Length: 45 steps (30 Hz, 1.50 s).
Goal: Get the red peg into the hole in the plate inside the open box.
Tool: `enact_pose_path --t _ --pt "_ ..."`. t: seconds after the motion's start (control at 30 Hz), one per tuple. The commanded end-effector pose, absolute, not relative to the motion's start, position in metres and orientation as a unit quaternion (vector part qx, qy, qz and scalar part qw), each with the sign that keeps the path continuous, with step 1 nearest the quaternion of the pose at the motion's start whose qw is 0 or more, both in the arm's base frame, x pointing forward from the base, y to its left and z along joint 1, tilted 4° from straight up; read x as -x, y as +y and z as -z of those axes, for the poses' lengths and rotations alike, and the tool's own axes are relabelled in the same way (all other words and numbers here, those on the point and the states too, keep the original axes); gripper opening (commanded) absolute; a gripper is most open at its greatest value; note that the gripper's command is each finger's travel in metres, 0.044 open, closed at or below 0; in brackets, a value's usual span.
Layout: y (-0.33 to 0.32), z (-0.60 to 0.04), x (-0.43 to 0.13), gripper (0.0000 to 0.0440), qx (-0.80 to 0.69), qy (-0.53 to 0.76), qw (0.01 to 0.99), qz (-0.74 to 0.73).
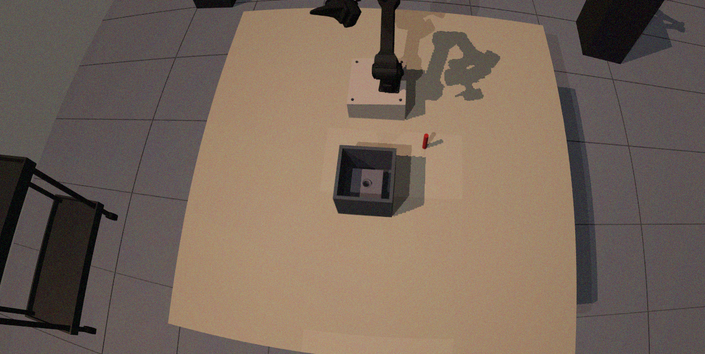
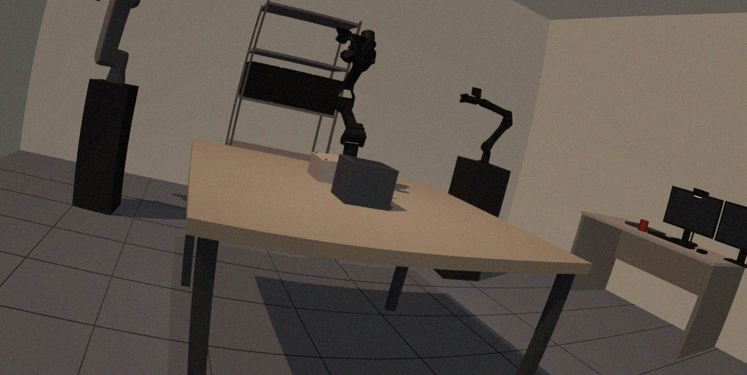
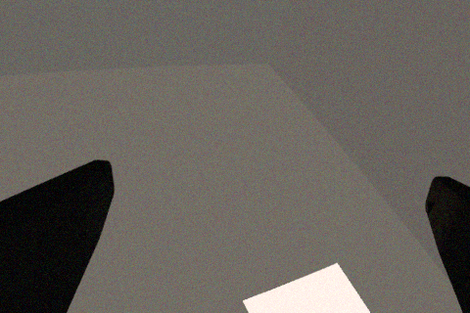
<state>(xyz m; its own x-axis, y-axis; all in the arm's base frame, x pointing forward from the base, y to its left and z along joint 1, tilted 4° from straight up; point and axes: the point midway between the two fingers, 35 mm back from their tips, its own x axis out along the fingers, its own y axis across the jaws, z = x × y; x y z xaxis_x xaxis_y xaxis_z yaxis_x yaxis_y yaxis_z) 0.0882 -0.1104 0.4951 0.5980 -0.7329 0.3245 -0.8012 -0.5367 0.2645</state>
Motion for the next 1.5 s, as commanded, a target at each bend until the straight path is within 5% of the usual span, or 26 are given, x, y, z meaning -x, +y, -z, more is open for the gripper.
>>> enact_pose_path --t 0.0,0.77,1.47 --pt "-0.102 -0.490 -0.109 0.0437 -0.892 -0.397 0.200 -0.076" --pt "-0.023 -0.412 -0.217 0.0440 -0.966 -0.134 0.211 0.068" --pt "0.069 -0.313 -0.252 0.0440 -0.916 0.110 0.315 0.223"
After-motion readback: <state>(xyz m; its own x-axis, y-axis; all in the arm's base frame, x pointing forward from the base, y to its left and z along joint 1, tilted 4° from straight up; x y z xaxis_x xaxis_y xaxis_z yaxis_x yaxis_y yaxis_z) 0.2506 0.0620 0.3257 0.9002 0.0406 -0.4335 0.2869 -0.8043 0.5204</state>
